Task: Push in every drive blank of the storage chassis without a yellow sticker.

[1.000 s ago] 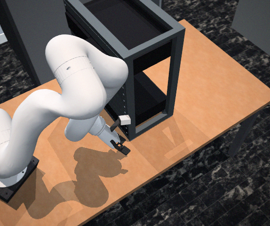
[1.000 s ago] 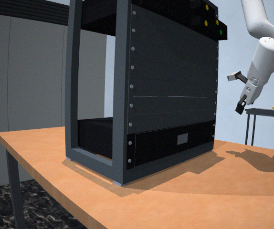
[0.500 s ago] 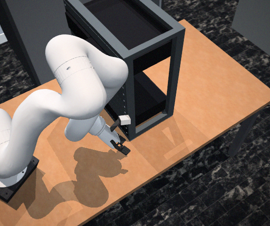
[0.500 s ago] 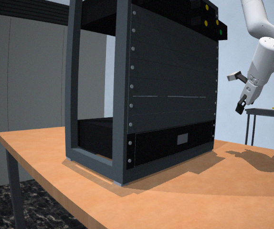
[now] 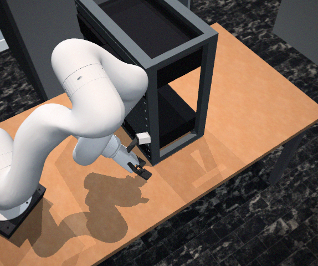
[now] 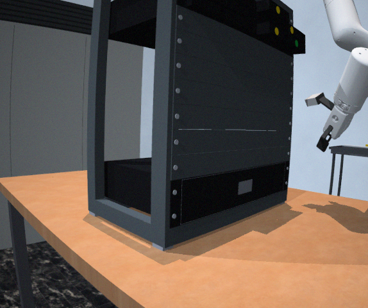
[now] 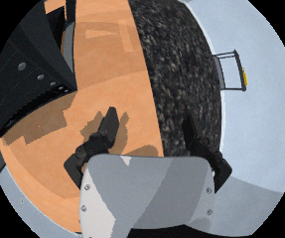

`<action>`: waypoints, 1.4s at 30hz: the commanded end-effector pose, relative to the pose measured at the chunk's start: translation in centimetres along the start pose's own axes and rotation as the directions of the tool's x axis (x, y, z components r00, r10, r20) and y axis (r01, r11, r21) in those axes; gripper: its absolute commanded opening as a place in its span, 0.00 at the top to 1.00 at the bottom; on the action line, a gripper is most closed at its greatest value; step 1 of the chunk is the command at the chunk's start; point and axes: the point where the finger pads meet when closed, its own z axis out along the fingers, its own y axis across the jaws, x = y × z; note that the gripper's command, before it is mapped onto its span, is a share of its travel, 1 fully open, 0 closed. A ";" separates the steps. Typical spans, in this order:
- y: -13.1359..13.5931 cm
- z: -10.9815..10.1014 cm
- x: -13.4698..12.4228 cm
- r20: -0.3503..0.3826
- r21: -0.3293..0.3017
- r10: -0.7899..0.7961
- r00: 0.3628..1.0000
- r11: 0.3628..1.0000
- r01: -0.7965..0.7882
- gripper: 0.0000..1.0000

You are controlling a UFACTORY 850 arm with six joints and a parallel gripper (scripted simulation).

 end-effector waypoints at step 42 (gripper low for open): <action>-2.6 -24.5 6.2 -0.530 -0.442 -0.672 0.516 0.739 0.509 0.00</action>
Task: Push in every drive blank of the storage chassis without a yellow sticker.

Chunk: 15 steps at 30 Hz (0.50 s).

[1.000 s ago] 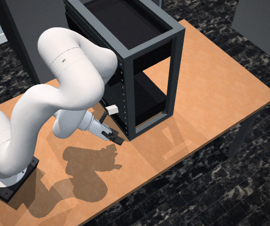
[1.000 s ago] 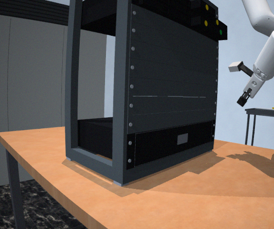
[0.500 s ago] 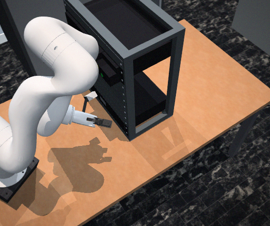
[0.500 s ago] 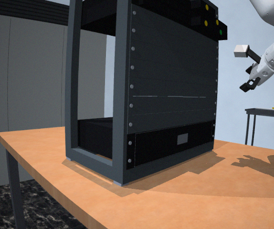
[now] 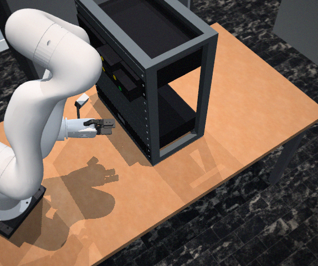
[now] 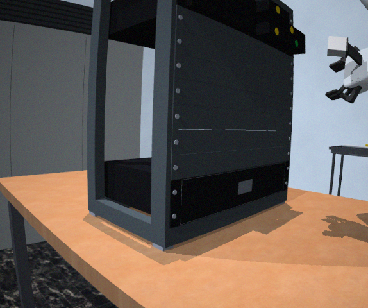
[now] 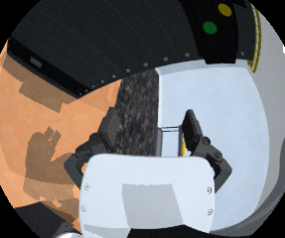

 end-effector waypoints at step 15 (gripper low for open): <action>4.4 -7.1 8.1 -0.295 -0.143 -0.322 0.900 0.946 0.292 0.00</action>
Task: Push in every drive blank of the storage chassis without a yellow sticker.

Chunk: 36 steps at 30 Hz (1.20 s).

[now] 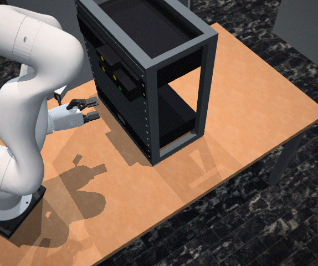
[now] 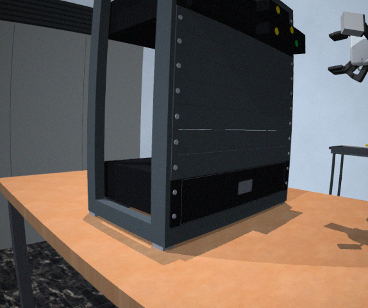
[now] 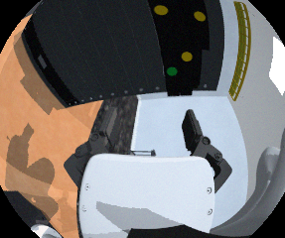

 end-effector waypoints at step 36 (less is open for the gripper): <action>4.4 -3.0 5.2 -0.199 -0.075 -0.206 0.958 0.978 0.195 0.00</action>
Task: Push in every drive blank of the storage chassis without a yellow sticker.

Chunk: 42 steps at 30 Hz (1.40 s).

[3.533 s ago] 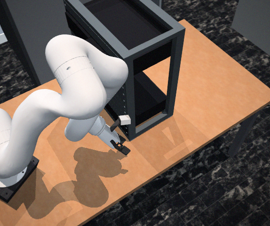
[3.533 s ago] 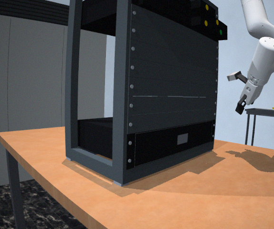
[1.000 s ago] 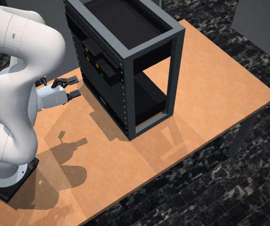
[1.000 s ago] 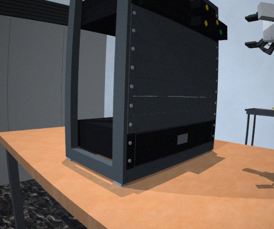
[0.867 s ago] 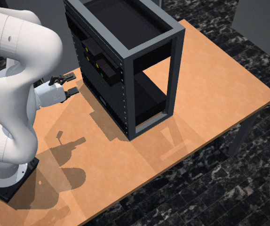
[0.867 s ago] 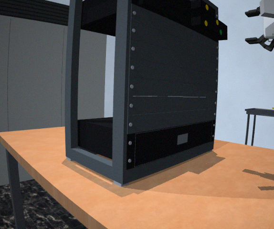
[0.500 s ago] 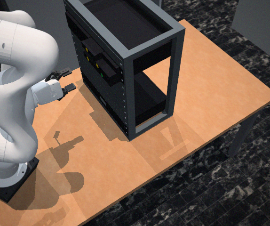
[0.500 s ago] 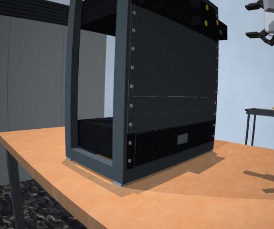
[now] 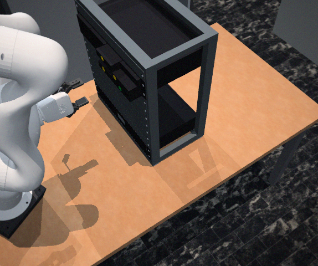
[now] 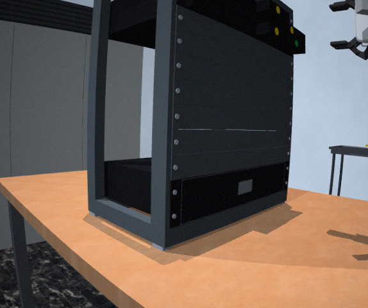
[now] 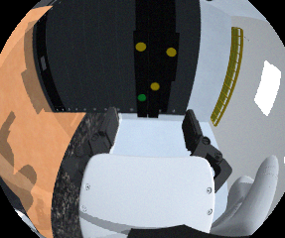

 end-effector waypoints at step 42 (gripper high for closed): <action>1.9 7.3 7.1 0.000 -0.001 0.001 1.000 1.000 -0.001 0.00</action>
